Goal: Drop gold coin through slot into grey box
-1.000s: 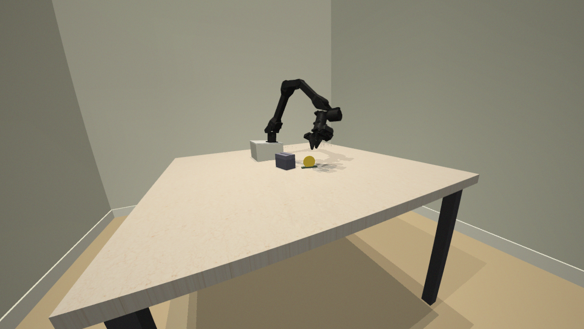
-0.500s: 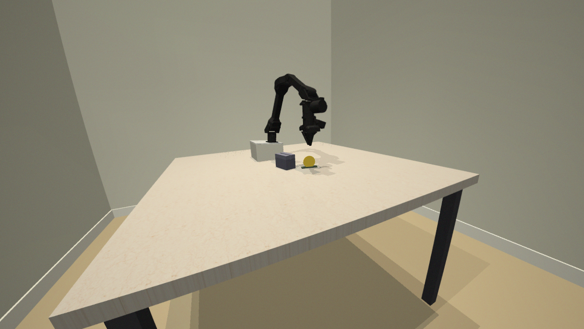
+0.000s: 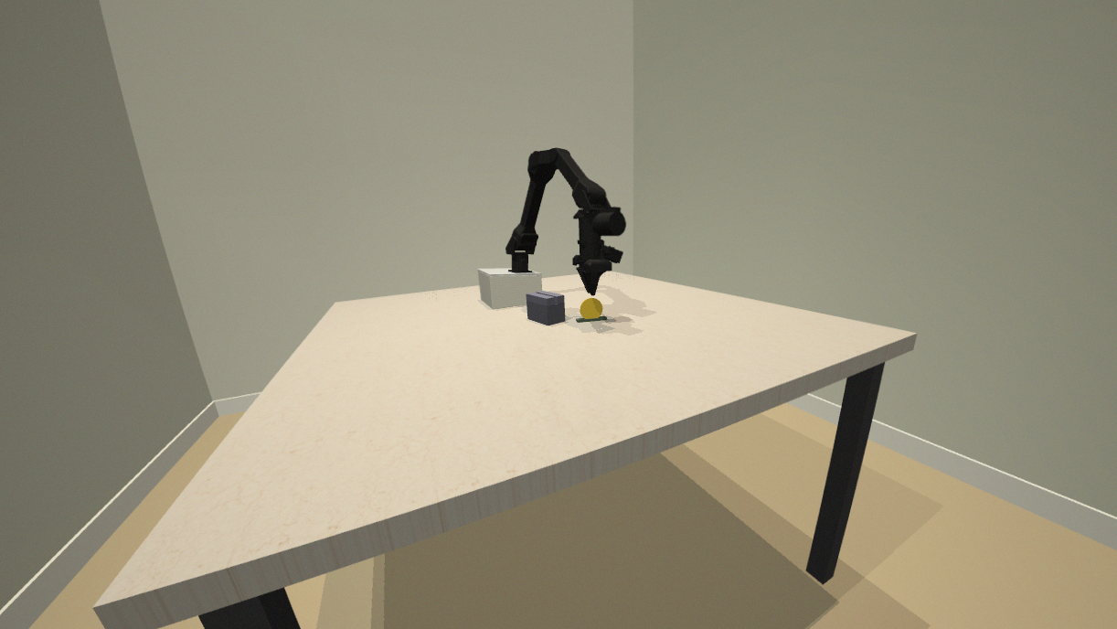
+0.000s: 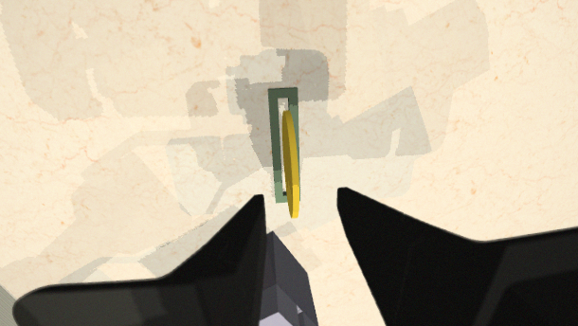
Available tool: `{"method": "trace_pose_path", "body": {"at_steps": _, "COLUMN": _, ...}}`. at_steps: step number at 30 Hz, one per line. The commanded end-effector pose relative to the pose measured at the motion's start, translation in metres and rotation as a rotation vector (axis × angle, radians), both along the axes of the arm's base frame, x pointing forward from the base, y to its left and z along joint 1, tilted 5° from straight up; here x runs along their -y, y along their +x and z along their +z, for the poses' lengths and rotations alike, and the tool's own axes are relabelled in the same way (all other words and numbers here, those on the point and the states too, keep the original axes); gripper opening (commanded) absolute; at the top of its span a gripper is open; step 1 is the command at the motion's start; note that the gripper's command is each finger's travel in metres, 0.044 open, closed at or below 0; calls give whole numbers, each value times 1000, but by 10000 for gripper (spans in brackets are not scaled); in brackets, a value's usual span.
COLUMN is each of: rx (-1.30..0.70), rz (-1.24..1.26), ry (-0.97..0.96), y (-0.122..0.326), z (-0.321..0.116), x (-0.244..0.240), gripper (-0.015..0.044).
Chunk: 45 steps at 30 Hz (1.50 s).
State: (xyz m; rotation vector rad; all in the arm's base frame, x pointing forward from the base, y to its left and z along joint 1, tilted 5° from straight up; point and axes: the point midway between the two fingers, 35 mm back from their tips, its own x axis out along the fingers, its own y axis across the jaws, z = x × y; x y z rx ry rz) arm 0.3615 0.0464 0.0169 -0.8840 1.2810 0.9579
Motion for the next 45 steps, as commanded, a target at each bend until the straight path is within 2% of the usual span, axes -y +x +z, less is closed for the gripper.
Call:
{"method": "trace_pose_path", "body": {"at_steps": 1, "rx": -5, "rz": -6, "ry": 3, "y": 0, "z": -7, "x": -1, "gripper": 161}}
{"method": "trace_pose_path", "body": {"at_steps": 38, "rx": -6, "rz": -6, "ry": 3, "y": 1, "z": -65, "x": -6, "gripper": 161}}
{"method": "trace_pose_path", "body": {"at_steps": 44, "rx": -6, "rz": -6, "ry": 3, "y": 1, "z": -65, "x": -6, "gripper": 3}}
{"method": "trace_pose_path", "body": {"at_steps": 45, "rx": -6, "rz": -6, "ry": 3, "y": 1, "z": -65, "x": -6, "gripper": 0}}
